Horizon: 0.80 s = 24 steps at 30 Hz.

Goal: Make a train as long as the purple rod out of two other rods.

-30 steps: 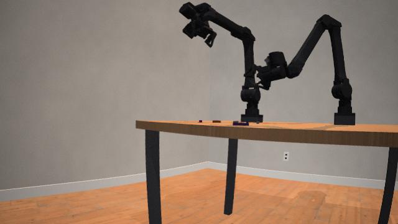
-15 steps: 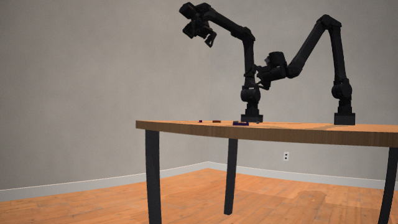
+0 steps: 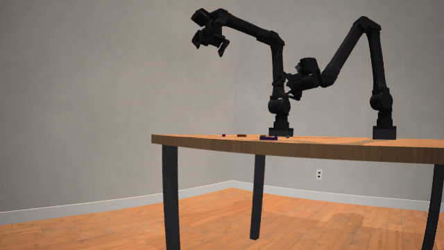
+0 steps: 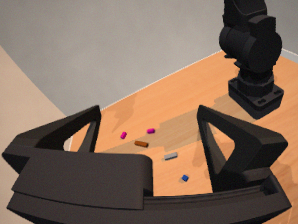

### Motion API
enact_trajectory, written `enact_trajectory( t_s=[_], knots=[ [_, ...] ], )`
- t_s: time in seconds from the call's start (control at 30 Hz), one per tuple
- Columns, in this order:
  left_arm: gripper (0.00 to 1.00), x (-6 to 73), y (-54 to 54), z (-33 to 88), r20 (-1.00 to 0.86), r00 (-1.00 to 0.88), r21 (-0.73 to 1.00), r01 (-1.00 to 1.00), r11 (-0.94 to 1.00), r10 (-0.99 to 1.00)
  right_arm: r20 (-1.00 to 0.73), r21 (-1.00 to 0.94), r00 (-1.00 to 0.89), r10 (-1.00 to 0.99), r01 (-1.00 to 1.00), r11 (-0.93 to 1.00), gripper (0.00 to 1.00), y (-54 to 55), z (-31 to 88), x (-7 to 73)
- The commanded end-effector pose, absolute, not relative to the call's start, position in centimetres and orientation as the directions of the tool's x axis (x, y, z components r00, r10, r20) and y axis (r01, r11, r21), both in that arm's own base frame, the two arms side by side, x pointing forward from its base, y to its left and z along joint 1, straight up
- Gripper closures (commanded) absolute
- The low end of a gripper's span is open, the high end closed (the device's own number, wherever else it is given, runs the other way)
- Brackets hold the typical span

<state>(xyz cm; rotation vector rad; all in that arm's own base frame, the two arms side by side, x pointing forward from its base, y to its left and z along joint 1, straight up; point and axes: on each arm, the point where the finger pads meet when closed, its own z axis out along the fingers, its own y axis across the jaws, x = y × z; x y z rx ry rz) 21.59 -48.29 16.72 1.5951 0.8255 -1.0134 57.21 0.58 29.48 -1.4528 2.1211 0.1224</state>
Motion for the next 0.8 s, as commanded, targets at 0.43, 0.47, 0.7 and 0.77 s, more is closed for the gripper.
enact_trajectory(
  t_s=[0.43,0.47,0.7,0.77],
  knots=[
    [0.00,22.1,-48.9,18.0,-0.904,0.428,0.417,0.881,-0.225,-0.001,-0.583,-0.365,-0.579,-0.571,-0.441,0.820,0.00,-19.6,34.5,54.9],
    [0.00,22.1,-48.9,18.0,-0.904,0.428,0.417,0.881,-0.225,-0.001,-0.593,-0.371,-0.597,-0.541,-0.394,0.841,0.00,-21.3,34.8,54.4],
    [0.00,22.1,-48.9,18.0,-0.904,0.428,0.417,0.881,-0.225,-0.001,-0.680,-0.396,-0.668,-0.302,-0.013,0.918,0.00,-33.1,37.2,48.6],
    [0.00,22.1,-48.9,18.0,-0.904,0.428,0.417,0.881,-0.225,-0.001,-0.710,-0.395,-0.665,-0.232,0.104,0.913,0.00,-36.4,38.0,46.3]
  ],
)
